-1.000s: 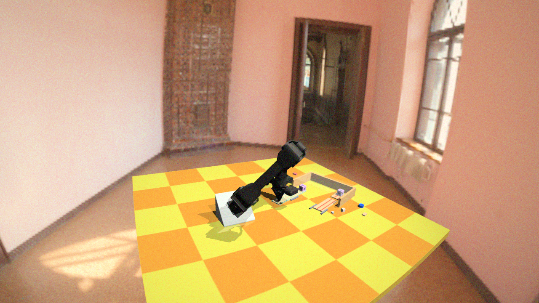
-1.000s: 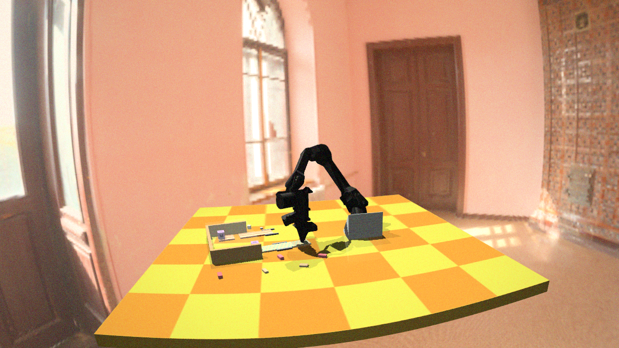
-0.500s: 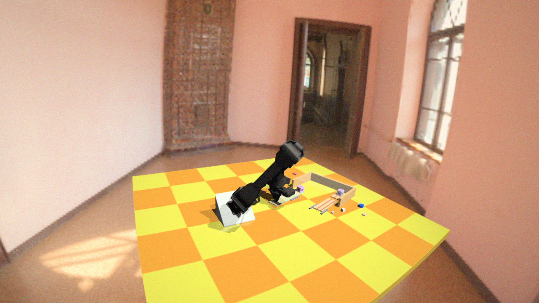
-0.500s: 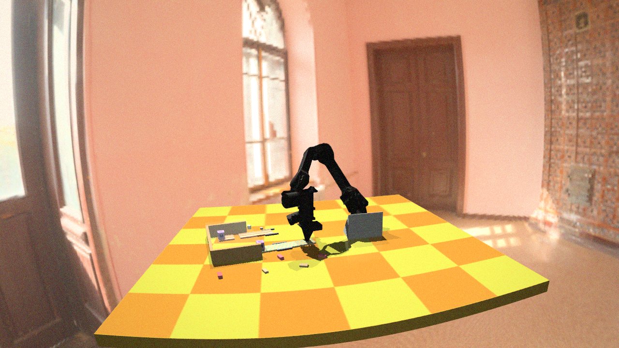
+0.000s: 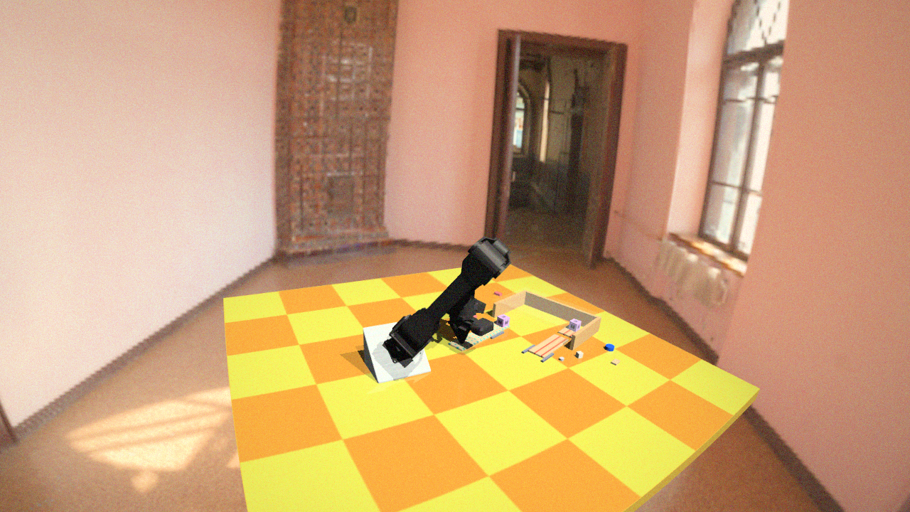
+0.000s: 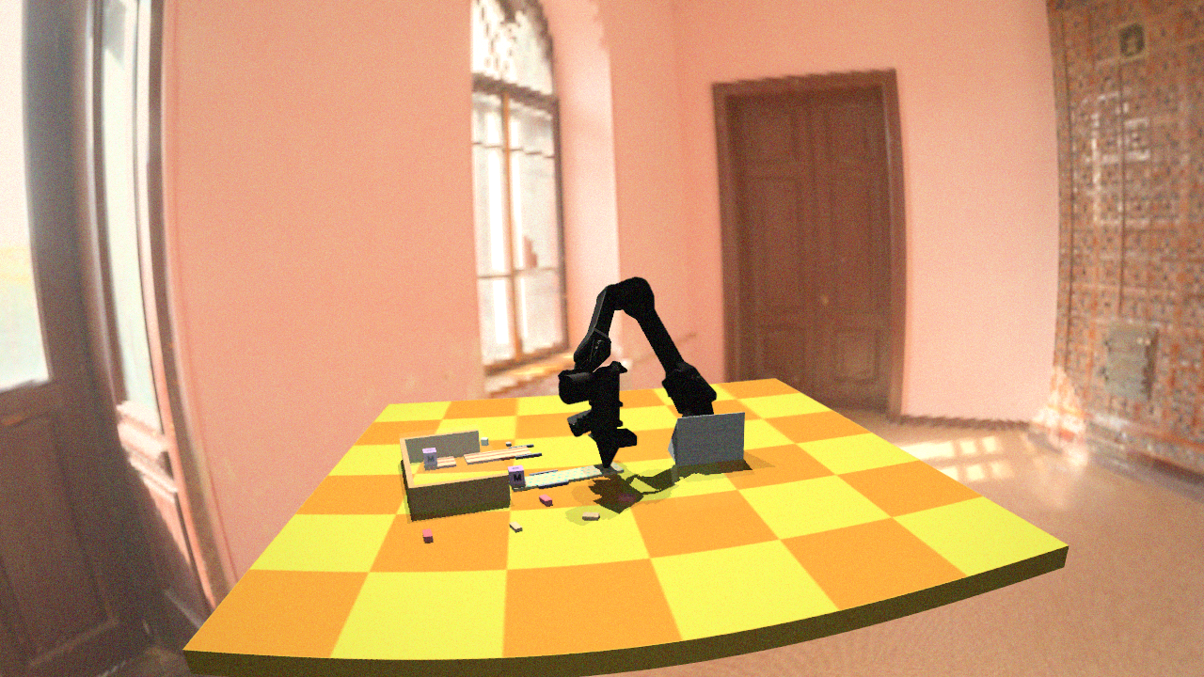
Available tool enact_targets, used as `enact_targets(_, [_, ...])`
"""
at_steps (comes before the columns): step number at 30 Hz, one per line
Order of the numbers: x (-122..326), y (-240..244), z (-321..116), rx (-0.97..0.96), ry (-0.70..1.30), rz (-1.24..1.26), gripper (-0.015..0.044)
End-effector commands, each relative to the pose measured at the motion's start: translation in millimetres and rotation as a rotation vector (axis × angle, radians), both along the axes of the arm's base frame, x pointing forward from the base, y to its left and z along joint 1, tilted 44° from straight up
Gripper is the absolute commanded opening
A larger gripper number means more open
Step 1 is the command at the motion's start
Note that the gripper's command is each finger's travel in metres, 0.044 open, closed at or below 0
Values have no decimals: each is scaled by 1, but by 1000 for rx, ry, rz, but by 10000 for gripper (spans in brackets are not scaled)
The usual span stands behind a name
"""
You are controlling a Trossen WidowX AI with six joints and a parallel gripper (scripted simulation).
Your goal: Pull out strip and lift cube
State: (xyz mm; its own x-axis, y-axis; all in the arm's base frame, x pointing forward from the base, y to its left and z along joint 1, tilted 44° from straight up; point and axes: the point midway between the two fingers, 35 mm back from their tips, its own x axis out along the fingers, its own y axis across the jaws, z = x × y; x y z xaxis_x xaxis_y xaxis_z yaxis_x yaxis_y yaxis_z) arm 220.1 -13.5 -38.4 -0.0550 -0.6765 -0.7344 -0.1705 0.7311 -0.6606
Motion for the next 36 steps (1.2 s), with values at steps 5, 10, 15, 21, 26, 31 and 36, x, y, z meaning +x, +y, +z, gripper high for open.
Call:
enact_targets(5, [-22,-6,-1,-7,31,-13,0])
enact_targets(10, [-24,-6,-1,-7,31,-13,0])
enact_targets(15, [-24,-6,-1,-7,31,-13,0])
enact_targets(21, [-24,-6,-1,-7,31,-13,0])
enact_targets(26, [-24,-6,-1,-7,31,-13,0])
enact_targets(31, [-24,-6,-1,-7,31,-13,0])
enact_targets(36, [-24,-6,-1,-7,31,-13,0])
